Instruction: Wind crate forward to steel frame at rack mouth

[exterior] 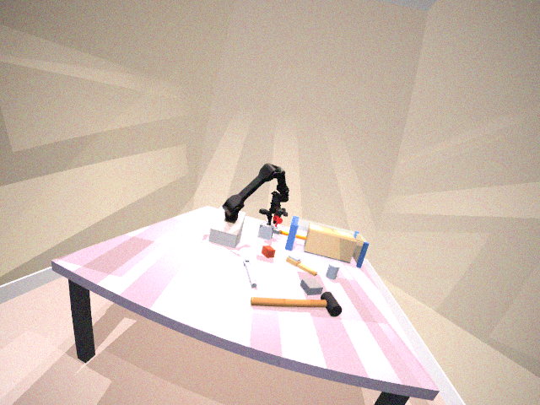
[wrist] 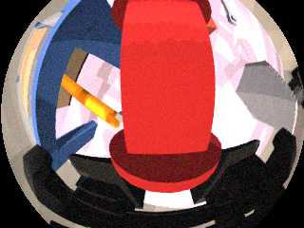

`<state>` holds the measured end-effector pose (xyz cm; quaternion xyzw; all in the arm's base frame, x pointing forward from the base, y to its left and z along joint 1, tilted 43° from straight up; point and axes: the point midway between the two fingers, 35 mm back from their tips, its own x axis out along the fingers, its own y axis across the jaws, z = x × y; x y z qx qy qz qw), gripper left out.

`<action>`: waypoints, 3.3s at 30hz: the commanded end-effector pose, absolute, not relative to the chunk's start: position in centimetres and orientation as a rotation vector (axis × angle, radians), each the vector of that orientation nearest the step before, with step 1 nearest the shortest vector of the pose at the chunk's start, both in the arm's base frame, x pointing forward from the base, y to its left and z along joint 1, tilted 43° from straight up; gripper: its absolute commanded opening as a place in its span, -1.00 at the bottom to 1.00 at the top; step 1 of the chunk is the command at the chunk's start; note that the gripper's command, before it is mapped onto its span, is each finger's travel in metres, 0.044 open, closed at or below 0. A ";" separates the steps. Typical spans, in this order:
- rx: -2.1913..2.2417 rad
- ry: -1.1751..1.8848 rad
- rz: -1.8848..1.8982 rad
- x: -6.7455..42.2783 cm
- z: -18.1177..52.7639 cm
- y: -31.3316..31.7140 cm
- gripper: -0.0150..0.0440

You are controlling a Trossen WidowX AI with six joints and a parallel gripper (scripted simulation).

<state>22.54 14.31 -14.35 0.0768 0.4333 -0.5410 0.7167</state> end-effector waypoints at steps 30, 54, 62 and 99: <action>0.247 0.868 -1.263 21.9 -14.9 13.6 -0.49; 0.249 0.866 -1.265 21.8 -15.4 13.1 -0.49; 0.278 0.842 -1.286 21.6 -15.5 13.0 -0.49; 0.201 0.903 -1.230 21.8 -15.6 13.0 -0.49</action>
